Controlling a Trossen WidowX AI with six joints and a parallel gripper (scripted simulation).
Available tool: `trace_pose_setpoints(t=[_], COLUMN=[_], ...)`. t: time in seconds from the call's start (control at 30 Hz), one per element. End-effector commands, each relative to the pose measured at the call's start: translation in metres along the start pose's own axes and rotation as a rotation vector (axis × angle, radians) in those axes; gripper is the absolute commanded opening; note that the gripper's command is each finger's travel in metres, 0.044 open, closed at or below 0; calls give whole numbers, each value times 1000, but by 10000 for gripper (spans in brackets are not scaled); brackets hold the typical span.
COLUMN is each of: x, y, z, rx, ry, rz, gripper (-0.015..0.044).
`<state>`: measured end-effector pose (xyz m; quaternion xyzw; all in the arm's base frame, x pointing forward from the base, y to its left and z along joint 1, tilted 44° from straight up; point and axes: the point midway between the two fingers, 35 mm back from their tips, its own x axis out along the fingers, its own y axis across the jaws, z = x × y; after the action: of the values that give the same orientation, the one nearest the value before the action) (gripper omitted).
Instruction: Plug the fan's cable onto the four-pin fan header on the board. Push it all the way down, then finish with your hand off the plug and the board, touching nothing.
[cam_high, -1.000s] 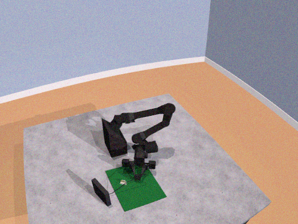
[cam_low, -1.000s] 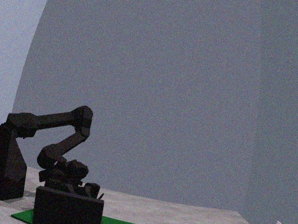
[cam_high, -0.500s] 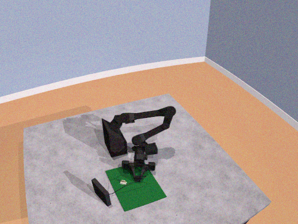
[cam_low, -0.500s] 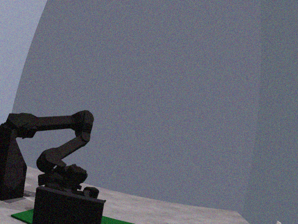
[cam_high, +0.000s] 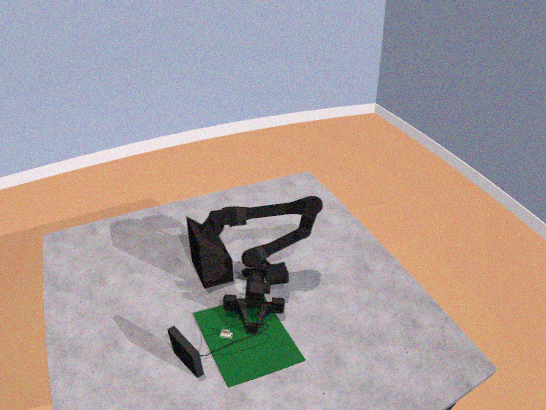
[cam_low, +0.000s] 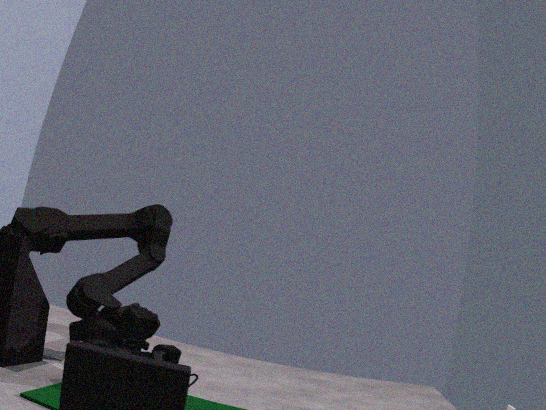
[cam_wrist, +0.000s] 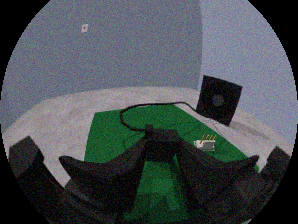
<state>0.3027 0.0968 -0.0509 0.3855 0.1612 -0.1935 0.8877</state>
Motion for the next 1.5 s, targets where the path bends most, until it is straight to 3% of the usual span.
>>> trace_pose_setpoints(t=[0.0,1.13,1.4,1.47], x=[0,0,0,0], y=[0,0,0,0], z=[0,0,0,0], rx=[-2,-2,0,0], ry=[1,1,0,0], rz=[0,0,0,0], gripper=[0,0,205,205])
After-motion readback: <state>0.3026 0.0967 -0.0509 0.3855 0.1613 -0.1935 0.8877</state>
